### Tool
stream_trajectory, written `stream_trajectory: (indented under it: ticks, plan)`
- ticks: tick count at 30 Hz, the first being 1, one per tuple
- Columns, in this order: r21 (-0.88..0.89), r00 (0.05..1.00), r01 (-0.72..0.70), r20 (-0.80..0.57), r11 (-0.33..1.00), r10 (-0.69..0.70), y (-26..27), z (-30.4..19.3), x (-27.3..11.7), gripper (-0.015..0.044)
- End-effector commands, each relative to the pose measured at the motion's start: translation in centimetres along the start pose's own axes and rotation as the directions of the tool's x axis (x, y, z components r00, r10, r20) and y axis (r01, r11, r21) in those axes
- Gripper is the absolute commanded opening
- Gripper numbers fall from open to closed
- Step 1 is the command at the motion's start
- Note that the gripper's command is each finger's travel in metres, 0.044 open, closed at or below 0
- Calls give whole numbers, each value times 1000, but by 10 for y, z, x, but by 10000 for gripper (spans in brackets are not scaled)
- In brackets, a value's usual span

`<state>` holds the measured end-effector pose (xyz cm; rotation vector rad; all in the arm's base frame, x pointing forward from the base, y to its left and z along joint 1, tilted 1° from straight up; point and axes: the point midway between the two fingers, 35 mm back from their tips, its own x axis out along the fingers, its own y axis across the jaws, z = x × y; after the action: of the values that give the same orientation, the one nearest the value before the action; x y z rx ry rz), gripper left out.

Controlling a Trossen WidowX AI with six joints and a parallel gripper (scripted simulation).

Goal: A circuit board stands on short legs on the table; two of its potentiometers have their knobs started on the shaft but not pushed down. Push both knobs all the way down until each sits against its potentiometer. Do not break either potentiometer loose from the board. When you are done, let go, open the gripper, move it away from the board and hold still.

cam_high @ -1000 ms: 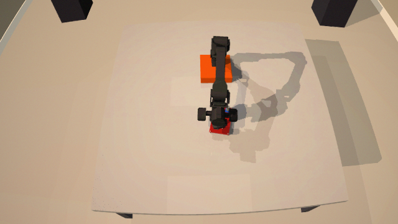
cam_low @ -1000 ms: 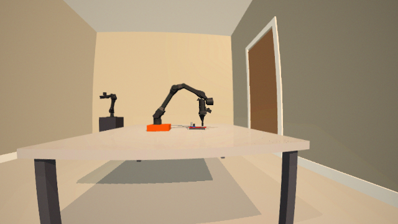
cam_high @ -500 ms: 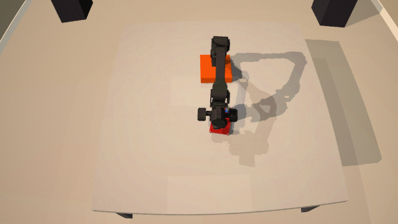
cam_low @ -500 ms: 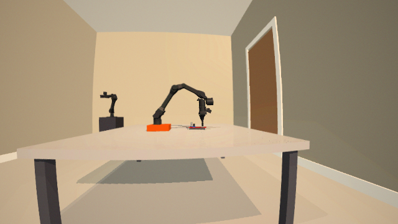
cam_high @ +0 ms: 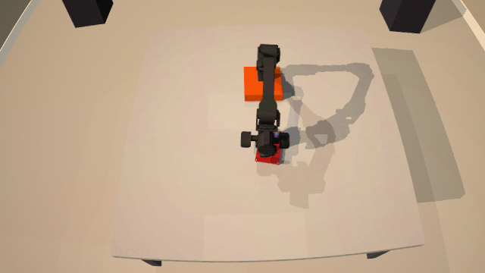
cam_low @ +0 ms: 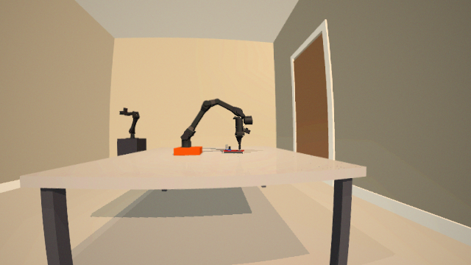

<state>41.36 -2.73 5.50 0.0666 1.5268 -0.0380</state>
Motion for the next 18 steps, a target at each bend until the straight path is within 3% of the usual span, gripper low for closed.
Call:
stream_trajectory:
  ticks: [1,18]
  plan:
    - [-4,1000,2,-10,1000,-3,0,1,10,0]
    - [-4,1000,2,-10,1000,-3,0,1,-10,0]
